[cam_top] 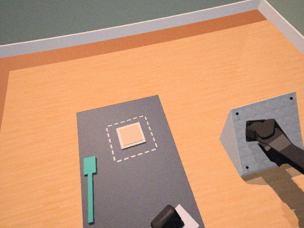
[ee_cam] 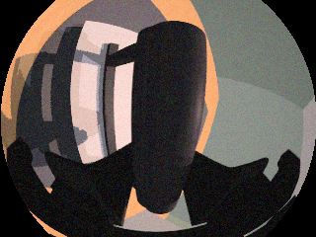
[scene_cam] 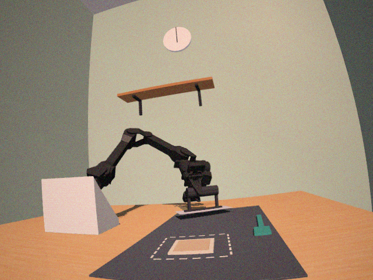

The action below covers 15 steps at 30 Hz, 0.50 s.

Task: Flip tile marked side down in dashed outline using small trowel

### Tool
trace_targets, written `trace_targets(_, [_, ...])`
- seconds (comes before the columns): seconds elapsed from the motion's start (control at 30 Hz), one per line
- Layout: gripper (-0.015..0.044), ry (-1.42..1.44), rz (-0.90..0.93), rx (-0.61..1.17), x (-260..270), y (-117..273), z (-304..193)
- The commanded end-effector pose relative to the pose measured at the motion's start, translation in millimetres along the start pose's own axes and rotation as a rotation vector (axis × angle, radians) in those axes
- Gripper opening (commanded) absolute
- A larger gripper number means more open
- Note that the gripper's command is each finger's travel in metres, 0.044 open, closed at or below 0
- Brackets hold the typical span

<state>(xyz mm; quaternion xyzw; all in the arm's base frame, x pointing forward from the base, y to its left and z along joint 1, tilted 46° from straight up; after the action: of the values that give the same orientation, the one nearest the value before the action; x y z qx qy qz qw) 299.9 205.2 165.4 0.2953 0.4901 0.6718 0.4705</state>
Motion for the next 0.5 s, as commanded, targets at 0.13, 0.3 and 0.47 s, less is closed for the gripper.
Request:
trace_targets(0.13, [0.0,-0.009,-0.01,-0.002,6.4,-8.5,0.2])
trace_targets(0.3, [0.0,-0.01,-0.008,-0.001,12.2,-13.5,-0.3])
trace_targets(0.47, [0.0079,-0.01,-0.007,-0.001,13.1,-14.2,-0.3])
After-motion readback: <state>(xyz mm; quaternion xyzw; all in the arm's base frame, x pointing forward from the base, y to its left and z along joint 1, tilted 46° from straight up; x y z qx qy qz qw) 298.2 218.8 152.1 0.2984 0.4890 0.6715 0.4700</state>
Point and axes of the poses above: the point midway between the two fingers, 35 mm back from their tips, its own y axis back along the fingers, its own x axis across the jaws, z = x × y, the point moved 4 cm from there along y, back along the fingers, and after that the axes turned 6 degrees about -y, right-handed, at the moved point
